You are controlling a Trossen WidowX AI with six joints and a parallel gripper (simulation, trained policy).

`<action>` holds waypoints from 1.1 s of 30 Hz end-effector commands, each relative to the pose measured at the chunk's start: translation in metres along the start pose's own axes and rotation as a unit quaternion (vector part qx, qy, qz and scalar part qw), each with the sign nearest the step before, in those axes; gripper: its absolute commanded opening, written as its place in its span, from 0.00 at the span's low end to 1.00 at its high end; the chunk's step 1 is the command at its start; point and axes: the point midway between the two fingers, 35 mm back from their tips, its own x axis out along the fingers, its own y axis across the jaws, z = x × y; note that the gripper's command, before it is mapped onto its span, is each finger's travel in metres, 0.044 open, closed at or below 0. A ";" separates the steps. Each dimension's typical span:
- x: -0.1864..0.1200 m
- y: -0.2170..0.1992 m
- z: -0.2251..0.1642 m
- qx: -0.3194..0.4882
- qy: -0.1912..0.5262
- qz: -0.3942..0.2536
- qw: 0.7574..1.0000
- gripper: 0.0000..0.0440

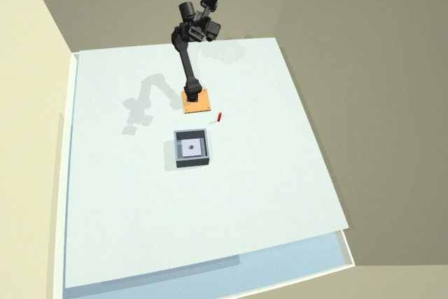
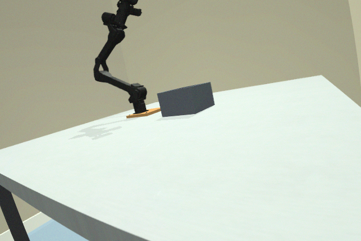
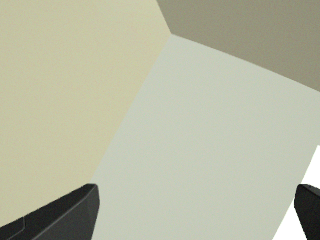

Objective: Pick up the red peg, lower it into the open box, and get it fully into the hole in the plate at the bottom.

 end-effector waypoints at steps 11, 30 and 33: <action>-0.003 0.030 0.012 0.175 0.009 0.060 0.983 1.00; -0.015 0.093 0.072 0.447 0.010 0.198 0.872 1.00; -0.019 0.102 0.083 0.485 0.012 0.221 0.846 1.00</action>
